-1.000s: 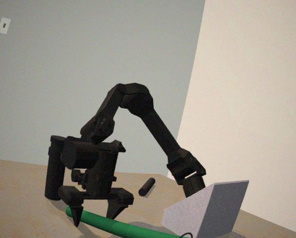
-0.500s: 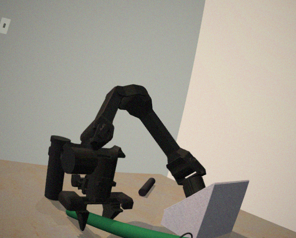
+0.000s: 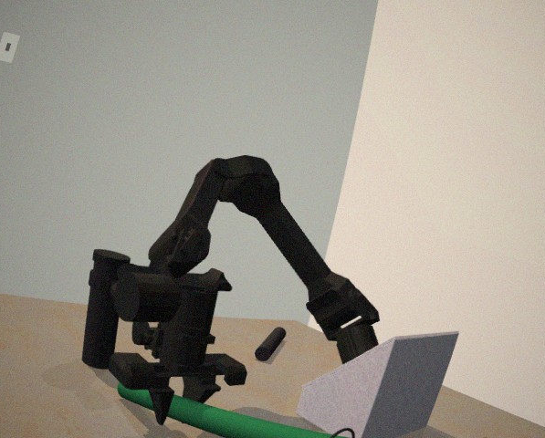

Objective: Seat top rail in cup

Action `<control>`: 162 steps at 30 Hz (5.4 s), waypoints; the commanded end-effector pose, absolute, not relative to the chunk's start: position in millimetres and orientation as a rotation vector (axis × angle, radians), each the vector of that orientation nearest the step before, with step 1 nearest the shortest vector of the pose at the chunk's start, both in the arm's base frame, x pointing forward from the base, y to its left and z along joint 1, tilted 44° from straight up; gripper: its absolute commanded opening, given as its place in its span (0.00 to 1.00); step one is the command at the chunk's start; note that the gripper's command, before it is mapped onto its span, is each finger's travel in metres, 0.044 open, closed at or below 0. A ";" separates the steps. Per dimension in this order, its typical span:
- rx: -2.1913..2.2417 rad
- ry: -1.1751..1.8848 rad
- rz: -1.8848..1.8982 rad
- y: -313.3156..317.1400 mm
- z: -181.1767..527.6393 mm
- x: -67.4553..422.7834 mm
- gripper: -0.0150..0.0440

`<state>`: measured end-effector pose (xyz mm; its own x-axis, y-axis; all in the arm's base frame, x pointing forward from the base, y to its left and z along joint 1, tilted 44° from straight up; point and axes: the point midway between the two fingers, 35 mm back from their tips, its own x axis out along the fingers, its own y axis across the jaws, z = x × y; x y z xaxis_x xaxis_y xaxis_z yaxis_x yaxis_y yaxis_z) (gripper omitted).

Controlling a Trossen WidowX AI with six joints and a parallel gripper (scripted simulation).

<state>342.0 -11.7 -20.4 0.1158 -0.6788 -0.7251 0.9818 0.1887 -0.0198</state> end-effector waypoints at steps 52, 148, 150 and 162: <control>0.336 0.421 -1.377 40.1 53.4 326.8 0.25; 0.318 0.430 -1.402 30.2 69.3 330.2 0.25; 0.317 0.430 -1.402 30.4 69.4 330.3 0.25; 0.316 0.429 -1.402 31.9 69.9 330.6 0.25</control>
